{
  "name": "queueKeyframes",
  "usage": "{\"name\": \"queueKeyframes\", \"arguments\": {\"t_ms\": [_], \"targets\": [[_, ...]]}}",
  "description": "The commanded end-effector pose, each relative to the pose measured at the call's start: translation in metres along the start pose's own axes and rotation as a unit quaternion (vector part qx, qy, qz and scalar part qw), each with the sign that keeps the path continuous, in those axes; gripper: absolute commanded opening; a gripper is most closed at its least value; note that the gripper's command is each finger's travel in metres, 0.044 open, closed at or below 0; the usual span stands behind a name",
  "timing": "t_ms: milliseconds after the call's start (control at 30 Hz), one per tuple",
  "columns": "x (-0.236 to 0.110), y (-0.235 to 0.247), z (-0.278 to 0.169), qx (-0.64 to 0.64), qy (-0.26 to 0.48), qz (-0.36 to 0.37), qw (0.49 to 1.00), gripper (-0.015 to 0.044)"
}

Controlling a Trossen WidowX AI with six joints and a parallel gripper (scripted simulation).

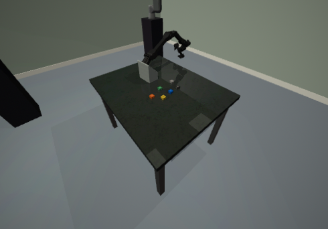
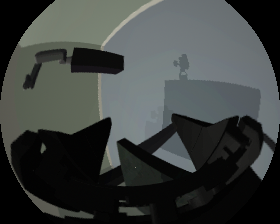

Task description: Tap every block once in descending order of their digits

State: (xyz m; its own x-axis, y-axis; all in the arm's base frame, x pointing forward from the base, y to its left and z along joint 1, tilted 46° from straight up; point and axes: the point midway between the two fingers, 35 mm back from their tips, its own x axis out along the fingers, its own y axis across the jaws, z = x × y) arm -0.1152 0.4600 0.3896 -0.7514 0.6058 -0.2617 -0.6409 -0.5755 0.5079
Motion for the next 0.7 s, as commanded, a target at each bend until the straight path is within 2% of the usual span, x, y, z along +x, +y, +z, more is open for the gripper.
{"name": "queueKeyframes", "arguments": {"t_ms": [0, 333, 467, 667], "targets": [[-0.050, -0.053, 0.018, 0.000, -0.048, -0.076, 0.996, 0.0400], [-0.192, -0.157, 0.031, 0.012, -0.141, -0.254, 0.957, 0.0400], [-0.242, -0.201, 0.012, 0.037, -0.147, -0.316, 0.936, 0.0400], [-0.298, -0.261, -0.036, 0.091, -0.131, -0.380, 0.911, 0.0400]]}}
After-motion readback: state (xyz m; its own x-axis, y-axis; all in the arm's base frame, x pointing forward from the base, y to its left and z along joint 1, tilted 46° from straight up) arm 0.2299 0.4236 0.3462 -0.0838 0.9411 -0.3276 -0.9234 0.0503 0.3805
